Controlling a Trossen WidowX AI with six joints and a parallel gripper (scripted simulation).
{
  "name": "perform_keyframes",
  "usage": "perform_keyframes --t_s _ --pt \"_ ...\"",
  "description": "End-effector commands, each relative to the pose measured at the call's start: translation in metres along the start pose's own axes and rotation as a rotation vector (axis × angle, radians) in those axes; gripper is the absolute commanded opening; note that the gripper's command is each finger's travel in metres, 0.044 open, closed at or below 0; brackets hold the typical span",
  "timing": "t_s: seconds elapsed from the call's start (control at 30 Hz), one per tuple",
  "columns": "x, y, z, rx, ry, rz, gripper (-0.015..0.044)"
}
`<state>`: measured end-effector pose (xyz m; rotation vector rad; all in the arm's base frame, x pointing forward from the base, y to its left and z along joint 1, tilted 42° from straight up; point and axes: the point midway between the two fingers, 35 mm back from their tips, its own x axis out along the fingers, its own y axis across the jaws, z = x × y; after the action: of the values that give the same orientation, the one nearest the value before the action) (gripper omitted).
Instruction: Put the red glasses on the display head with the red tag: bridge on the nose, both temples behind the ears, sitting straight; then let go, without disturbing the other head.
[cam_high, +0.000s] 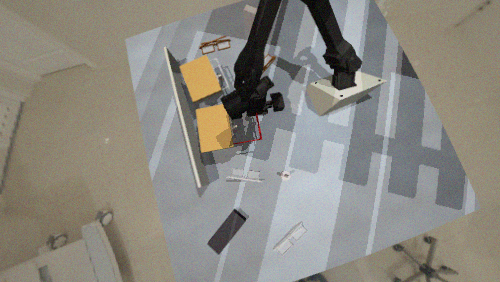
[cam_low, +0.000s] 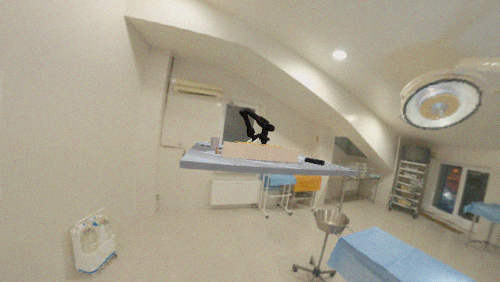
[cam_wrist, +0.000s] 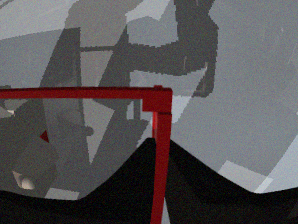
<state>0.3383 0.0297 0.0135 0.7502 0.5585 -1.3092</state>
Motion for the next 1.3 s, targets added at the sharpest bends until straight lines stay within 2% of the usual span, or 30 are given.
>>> perform_keyframes --t_s 0.0,1.27 --pt "-0.002 0.008 0.001 0.0 -0.004 0.006 0.0" --pt "0.0 0.061 0.002 0.002 -0.004 0.009 0.0"
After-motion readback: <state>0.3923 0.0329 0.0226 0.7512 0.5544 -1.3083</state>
